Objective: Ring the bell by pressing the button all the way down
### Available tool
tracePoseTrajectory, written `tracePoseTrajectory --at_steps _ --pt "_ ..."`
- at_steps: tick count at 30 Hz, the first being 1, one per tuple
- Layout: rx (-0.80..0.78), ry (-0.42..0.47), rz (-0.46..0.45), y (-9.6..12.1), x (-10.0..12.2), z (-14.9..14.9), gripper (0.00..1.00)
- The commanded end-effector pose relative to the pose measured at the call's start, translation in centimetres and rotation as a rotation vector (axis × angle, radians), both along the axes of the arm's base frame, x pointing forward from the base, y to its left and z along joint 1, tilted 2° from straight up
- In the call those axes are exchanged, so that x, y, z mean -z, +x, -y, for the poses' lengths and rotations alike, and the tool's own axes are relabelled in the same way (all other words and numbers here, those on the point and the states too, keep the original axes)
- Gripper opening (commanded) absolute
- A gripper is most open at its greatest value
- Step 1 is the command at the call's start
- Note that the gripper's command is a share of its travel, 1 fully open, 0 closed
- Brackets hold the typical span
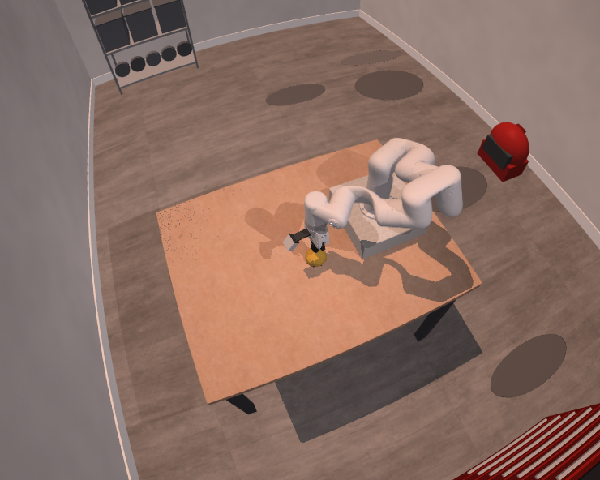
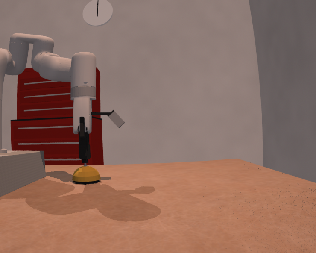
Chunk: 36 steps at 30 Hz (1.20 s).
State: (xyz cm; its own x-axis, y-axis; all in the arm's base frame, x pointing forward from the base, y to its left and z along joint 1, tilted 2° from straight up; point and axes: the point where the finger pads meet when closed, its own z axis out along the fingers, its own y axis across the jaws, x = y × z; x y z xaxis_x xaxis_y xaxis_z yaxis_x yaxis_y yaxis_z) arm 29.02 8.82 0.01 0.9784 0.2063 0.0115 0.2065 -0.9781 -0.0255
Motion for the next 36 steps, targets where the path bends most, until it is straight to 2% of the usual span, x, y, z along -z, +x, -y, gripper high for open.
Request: tracePoseTrajectory --at_steps 1,36 --pt "0.000 0.001 0.002 0.09 0.28 -0.03 0.00" --pt "0.000 0.001 0.002 0.09 0.75 -0.04 0.00"
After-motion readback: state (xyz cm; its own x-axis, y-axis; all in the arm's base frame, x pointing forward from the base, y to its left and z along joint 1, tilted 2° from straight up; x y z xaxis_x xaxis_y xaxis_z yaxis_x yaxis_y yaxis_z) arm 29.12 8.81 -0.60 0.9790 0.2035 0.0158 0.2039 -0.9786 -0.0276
